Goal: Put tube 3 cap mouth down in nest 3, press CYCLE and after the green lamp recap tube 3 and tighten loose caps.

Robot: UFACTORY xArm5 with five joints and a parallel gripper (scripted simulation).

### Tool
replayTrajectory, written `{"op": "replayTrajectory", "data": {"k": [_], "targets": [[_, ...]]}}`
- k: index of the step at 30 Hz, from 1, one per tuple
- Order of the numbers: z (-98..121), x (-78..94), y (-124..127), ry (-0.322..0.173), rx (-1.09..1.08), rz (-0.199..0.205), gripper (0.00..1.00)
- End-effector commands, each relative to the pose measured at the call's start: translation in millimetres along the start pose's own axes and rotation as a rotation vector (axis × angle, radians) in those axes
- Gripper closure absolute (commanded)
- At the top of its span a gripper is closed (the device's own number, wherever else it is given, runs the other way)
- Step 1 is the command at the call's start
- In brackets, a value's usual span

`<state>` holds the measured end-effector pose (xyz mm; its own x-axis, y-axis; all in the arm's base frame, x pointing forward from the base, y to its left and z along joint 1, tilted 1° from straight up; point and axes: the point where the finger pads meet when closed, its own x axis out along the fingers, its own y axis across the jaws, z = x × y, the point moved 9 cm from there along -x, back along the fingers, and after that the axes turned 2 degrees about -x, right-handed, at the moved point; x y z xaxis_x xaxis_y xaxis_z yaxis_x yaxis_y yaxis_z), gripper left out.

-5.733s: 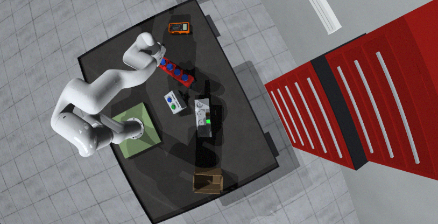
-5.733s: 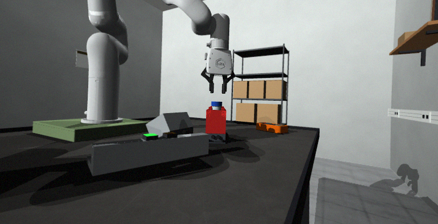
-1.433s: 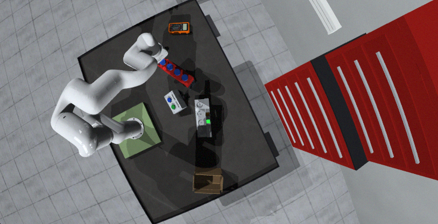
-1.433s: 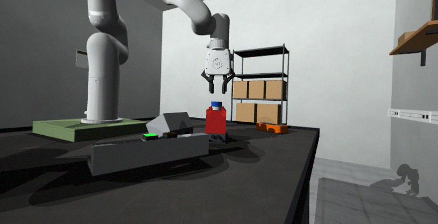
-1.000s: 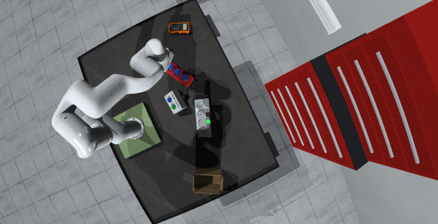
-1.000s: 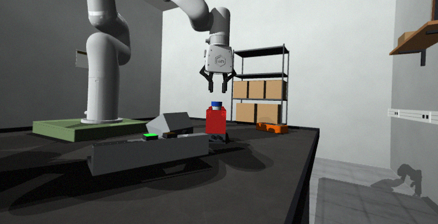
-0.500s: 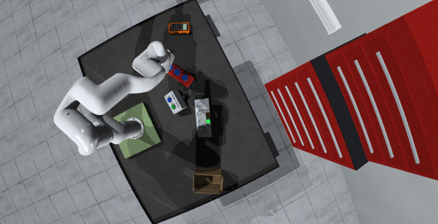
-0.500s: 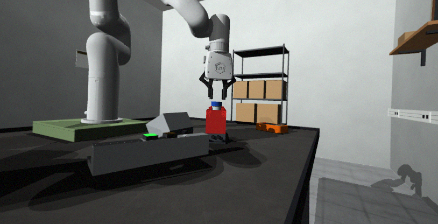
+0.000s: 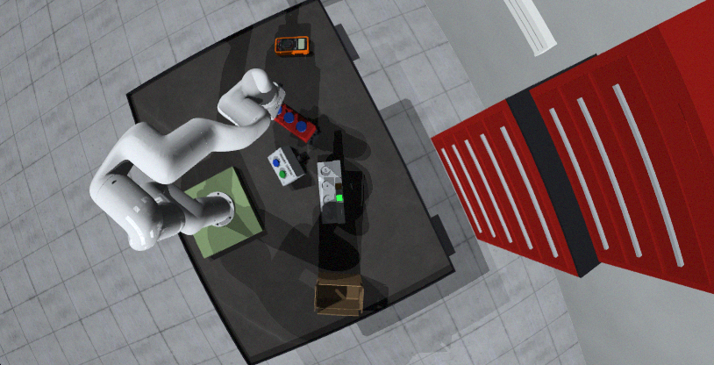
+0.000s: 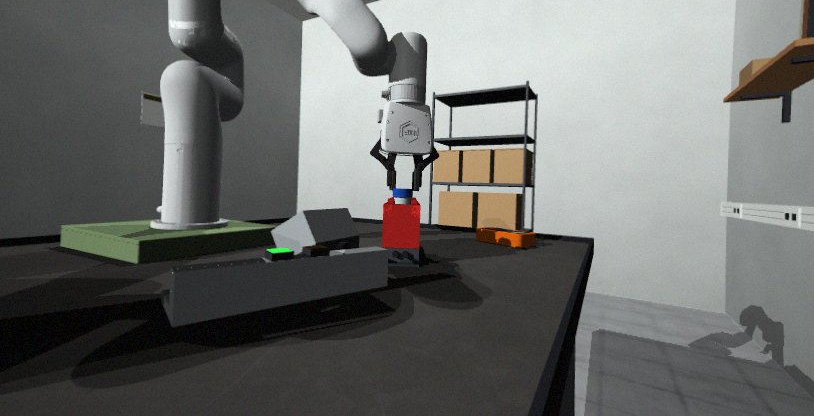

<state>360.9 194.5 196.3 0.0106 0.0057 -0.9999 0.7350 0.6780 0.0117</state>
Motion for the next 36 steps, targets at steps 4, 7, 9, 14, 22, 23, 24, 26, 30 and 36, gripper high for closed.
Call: {"op": "replayTrajectory", "data": {"k": [4, 7, 9, 14, 22, 23, 24, 26, 30, 36], "targets": [[-0.6, 2.6, 0.9, -0.009, 0.0, 0.001, 0.54], [-0.6, 4.1, 0.9, -0.009, 0.0, 0.001, 0.54], [-0.6, 5.1, 0.9, -0.009, 0.0, 0.001, 0.54], [-0.6, 6.6, 0.9, -0.009, 0.0, 0.001, 0.54], [-0.6, 7.6, 0.9, -0.009, 0.0, 0.001, 1.0], [-0.6, 7.6, 0.9, -0.009, 0.0, 0.001, 1.0], [-0.6, 7.6, 0.9, -0.009, 0.0, 0.001, 1.0], [-0.6, 7.6, 0.9, -0.009, 0.0, 0.001, 1.0], [-0.6, 7.6, 0.9, -0.009, 0.0, 0.001, 1.0], [-0.6, 7.6, 0.9, -0.009, 0.02, 0.001, 1.0]]}}
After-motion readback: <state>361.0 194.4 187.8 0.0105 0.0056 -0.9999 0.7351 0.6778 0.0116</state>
